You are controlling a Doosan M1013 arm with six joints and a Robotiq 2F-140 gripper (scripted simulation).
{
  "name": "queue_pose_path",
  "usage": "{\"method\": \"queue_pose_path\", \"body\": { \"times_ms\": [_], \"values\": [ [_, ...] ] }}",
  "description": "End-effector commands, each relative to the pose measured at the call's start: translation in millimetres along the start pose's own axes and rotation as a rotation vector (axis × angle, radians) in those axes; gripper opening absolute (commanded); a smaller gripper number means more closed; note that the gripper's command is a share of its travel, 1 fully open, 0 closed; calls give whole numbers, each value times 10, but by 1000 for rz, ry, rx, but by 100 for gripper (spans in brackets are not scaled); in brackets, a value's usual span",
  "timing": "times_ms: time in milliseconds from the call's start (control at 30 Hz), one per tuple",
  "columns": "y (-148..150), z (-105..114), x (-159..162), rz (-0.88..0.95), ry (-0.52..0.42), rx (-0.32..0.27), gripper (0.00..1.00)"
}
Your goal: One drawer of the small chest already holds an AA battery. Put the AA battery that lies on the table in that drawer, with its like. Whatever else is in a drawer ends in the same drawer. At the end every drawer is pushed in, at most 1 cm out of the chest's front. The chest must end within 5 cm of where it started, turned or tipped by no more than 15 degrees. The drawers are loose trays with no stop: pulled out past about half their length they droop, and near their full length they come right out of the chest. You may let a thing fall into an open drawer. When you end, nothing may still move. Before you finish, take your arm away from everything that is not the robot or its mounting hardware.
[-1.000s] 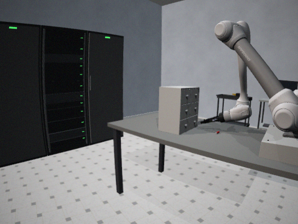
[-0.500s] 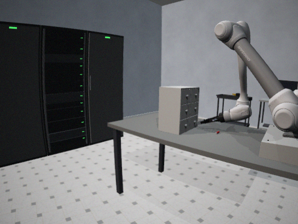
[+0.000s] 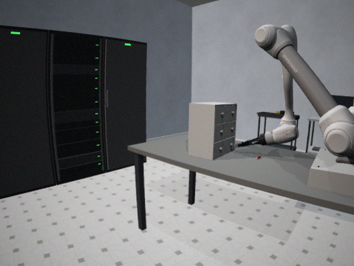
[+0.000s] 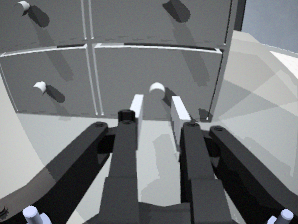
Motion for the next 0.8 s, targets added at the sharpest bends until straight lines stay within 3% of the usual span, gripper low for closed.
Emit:
{"method": "queue_pose_path", "body": {
  "times_ms": [0, 767],
  "values": [
    [0, -3, -3, 0, 0, 0, 20],
    [7, -289, -107, 0, 0, 0, 20]
  ]
}}
Point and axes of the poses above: the point where the finger pads meet when closed, its own z axis back along the fingers, its own y axis across the jaws, x = y × z, the point moved 3 cm from there along z, back along the fingers, and after that the axes turned 4 degrees about z, right-handed, at the moved point
